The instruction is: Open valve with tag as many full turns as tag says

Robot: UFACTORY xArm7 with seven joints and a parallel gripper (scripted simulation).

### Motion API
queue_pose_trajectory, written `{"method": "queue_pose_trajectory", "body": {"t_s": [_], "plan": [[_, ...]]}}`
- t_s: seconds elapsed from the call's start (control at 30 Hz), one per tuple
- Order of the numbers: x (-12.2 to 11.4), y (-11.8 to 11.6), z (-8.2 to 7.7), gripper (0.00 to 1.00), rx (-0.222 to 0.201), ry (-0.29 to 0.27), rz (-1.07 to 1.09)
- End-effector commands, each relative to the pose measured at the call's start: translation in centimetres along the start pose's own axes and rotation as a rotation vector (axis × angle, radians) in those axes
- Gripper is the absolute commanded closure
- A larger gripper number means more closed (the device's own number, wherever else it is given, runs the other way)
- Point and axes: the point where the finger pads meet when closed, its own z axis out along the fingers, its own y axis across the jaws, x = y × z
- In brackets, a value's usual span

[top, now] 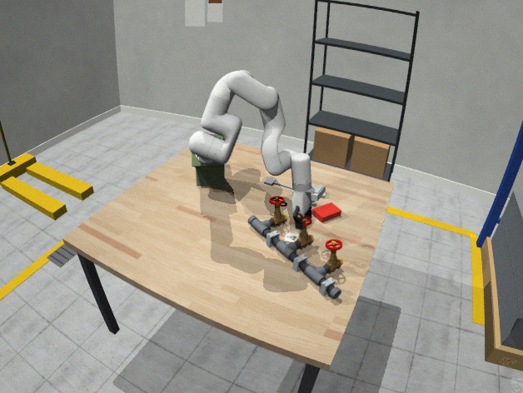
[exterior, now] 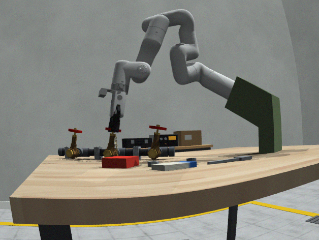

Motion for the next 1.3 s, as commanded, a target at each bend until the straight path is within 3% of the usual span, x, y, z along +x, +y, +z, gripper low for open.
{"method": "queue_pose_trajectory", "body": {"t_s": [0.0, 0.53, 0.83, 1.1, 1.13, 1.27], "plan": [[0.19, -0.05, -0.11, 0.0, -0.009, 0.01, 0.279], [0.2, -0.05, -0.11, 0.0, 0.001, 0.024, 1.004], [0.2, -0.05, -0.11, 0.0, -0.041, 0.033, 1.418], [0.2, -0.05, -0.11, 0.0, -0.041, 0.033, 1.418], [0.2, -0.05, -0.11, 1.0, -0.041, 0.033, 1.418], [0.2, -0.05, -0.11, 1.0, -0.041, 0.033, 1.418]]}}
